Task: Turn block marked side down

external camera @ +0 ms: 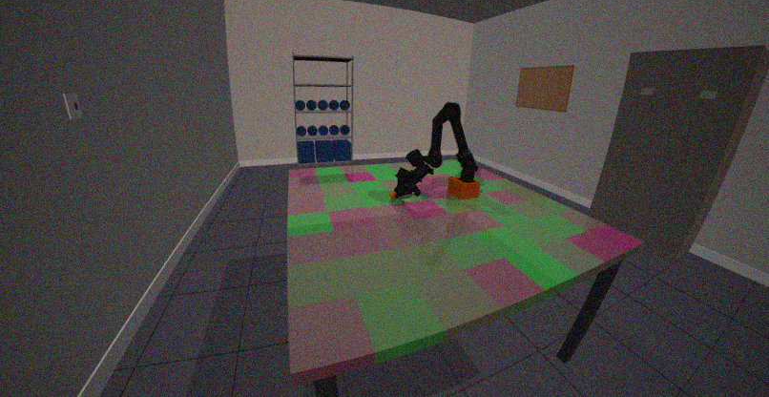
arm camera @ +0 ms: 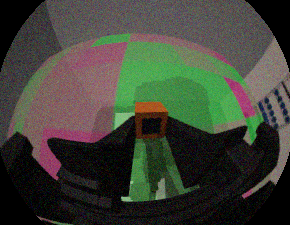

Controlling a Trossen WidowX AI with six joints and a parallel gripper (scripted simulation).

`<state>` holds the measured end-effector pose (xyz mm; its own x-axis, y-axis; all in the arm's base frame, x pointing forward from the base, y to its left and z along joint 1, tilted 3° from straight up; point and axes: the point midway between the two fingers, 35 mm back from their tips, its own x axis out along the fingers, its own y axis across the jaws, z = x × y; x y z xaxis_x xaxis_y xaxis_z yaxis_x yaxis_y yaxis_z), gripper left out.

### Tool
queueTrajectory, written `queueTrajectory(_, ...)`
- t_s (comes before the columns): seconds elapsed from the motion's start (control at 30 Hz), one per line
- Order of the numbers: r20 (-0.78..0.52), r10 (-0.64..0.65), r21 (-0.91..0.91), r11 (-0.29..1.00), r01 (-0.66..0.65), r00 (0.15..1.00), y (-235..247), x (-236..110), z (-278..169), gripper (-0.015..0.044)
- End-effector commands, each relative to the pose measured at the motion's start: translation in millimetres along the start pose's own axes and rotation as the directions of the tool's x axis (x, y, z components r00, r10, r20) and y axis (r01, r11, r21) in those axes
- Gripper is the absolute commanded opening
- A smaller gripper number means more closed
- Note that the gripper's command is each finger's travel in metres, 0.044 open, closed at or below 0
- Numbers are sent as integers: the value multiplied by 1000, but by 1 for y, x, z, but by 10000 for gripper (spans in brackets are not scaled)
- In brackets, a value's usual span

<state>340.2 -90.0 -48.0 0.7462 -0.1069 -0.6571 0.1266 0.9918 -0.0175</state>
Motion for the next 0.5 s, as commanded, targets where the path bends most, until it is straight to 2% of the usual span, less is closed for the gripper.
queueTrajectory(0.0, 38, 6, 6, 1000, -6, 999, 2, -2, -10, 0)
queueTrajectory(0.3, 156, 6, 0, 1000, -6, 988, 4, -13, -12, 0)
queueTrajectory(0.47, 172, 6, 0, 1000, -6, 985, 4, -15, -11, 0)
